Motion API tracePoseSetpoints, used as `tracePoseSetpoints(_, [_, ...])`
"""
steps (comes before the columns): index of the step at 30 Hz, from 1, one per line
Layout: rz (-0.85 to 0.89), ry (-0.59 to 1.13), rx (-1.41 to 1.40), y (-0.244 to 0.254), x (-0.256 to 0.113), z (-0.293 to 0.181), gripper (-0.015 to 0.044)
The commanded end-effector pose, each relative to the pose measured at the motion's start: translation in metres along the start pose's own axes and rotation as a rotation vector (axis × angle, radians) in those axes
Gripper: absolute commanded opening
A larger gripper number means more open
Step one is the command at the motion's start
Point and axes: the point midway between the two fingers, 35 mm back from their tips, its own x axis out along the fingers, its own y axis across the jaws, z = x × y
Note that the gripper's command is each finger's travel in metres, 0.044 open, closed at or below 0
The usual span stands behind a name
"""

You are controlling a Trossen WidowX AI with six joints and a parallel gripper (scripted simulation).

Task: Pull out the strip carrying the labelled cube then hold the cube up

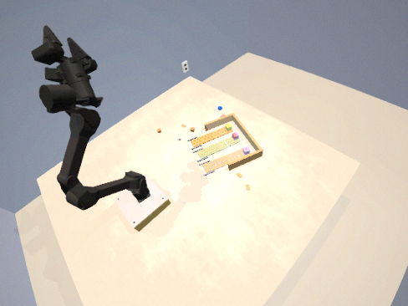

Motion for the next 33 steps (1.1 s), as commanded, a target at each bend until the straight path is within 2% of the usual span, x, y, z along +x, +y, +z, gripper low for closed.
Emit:
tracePoseSetpoints(1, [0.131,0.165,0.179,0.057,-0.009,-0.039,0.04])
tracePoseSetpoints(8, [0.293,0.518,0.481,0.149,-0.056,-0.104,0.04])
tracePoseSetpoints(16, [0.356,0.996,0.781,0.236,-0.151,-0.161,0.04])
tracePoseSetpoints(23, [0.297,1.458,0.983,0.29,-0.258,-0.184,0.04])
tracePoseSetpoints(29, [0.159,1.871,1.095,0.319,-0.358,-0.177,0.04])
tracePoseSetpoints(31, [0.118,1.961,1.11,0.323,-0.379,-0.172,0.04])
tracePoseSetpoints(33, [0.113,1.972,1.112,0.324,-0.381,-0.172,0.04])
